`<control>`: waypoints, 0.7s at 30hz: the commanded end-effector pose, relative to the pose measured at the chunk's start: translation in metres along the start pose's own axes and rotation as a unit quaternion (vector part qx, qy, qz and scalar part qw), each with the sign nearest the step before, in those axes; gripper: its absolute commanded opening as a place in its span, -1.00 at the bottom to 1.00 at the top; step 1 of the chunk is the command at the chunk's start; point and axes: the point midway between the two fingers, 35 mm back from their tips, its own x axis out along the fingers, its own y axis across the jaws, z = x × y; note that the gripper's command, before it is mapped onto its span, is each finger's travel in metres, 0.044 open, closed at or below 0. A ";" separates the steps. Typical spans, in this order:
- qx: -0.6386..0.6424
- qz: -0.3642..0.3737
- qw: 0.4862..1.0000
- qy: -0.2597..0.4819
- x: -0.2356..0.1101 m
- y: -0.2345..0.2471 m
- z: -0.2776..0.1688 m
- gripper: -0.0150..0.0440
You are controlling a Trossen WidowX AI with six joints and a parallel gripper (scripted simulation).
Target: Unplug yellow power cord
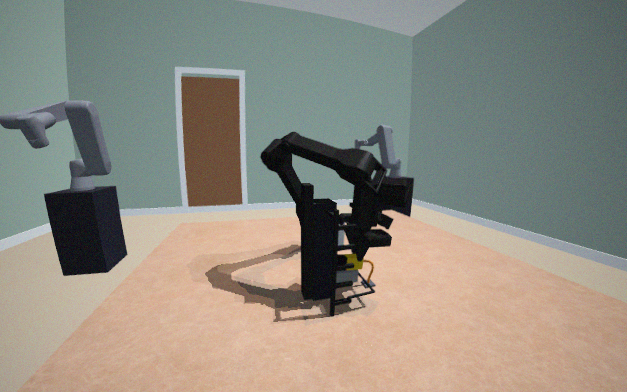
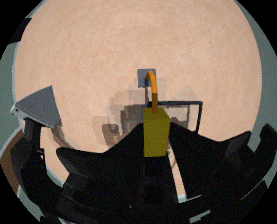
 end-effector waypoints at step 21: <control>-0.007 -0.004 0.999 -0.032 -0.010 0.001 0.038 0.84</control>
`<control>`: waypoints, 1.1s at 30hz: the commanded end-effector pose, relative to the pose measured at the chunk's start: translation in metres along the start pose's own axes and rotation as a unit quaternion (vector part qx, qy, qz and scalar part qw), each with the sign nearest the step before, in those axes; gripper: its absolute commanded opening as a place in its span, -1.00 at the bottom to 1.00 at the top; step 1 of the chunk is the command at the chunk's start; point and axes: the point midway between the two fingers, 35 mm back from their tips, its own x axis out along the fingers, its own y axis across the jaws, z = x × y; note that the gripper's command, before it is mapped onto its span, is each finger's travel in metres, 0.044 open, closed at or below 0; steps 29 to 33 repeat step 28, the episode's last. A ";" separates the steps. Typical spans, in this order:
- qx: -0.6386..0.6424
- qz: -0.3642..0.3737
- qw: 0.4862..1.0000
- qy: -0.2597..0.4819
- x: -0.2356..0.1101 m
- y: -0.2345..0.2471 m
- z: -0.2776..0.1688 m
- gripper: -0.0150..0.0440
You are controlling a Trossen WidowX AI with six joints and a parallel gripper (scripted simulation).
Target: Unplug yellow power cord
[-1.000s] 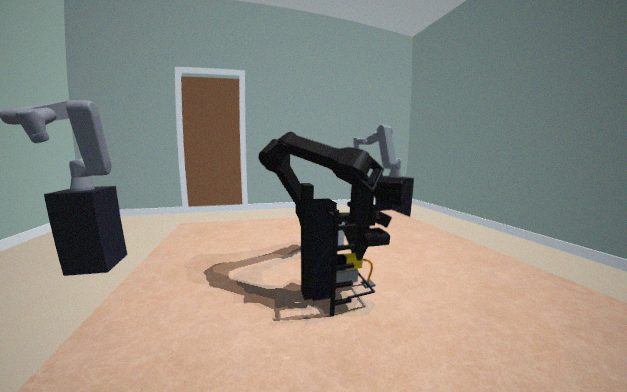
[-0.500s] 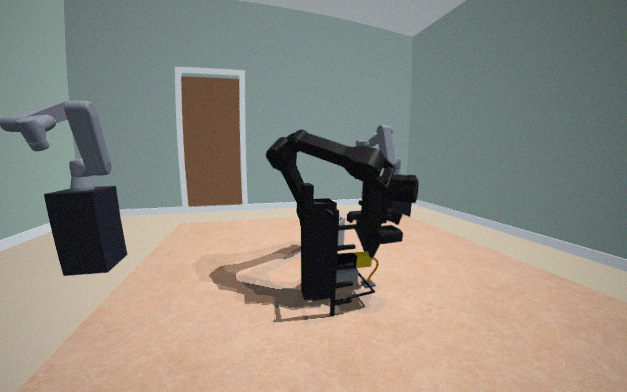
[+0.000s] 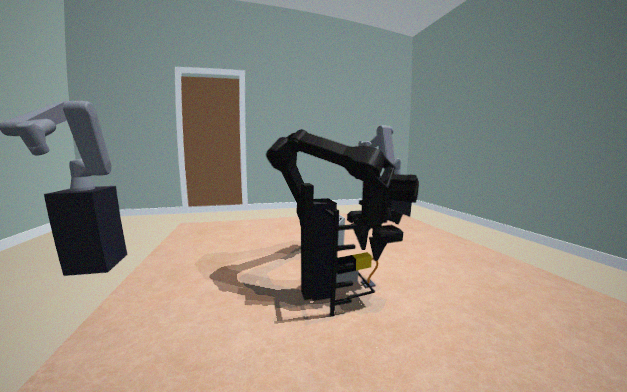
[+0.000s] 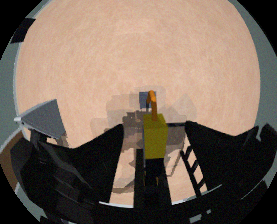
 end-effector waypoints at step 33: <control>-0.001 -0.001 1.000 0.000 -0.012 0.000 0.059 1.00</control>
